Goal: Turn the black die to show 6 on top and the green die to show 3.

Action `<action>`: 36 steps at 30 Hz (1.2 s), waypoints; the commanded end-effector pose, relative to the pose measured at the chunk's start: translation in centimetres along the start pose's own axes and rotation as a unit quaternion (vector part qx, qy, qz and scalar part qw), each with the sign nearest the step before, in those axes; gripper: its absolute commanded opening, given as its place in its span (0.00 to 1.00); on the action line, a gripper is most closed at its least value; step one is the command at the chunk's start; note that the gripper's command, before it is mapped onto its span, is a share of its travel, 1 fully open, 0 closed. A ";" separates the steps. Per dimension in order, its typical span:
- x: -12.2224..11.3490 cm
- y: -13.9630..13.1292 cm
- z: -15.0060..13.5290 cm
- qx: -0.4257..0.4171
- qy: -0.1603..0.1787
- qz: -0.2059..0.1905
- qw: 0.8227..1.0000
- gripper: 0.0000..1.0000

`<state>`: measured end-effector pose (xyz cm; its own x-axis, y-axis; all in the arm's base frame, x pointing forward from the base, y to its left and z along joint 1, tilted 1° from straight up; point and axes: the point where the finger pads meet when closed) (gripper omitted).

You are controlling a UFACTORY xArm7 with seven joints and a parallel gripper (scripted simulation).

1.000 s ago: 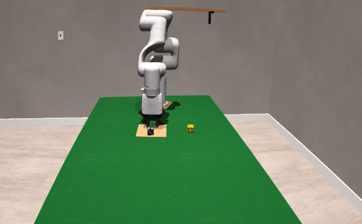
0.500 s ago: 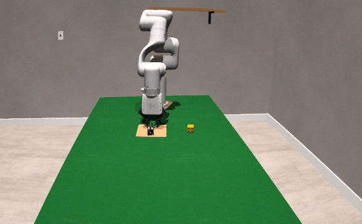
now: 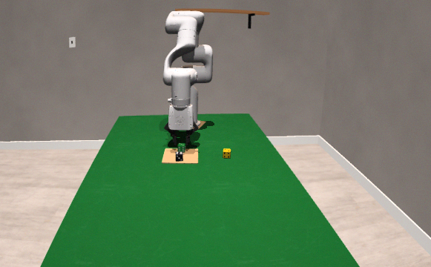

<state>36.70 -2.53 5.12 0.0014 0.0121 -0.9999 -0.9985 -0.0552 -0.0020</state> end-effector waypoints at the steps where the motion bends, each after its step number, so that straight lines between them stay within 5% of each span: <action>1: -3.0 -0.1 0.0 0.000 0.000 -0.001 1.000 0.47; 16: -6.4 -0.1 0.0 0.000 0.000 -0.001 1.000 0.47; 17: -6.4 -0.1 0.0 0.000 0.000 -0.001 1.000 1.00; 36: -6.4 -0.1 0.0 0.000 0.000 -0.001 1.000 1.00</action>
<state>36.63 -2.57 11.35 0.0001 0.0116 -0.9999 -0.9985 -0.0552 -0.0008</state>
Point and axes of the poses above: the point where the finger pads meet when closed, its own x axis out along the fingers, its own z axis across the jaws, y = z × x, and after that the axes turned 7 degrees about -x, right-handed
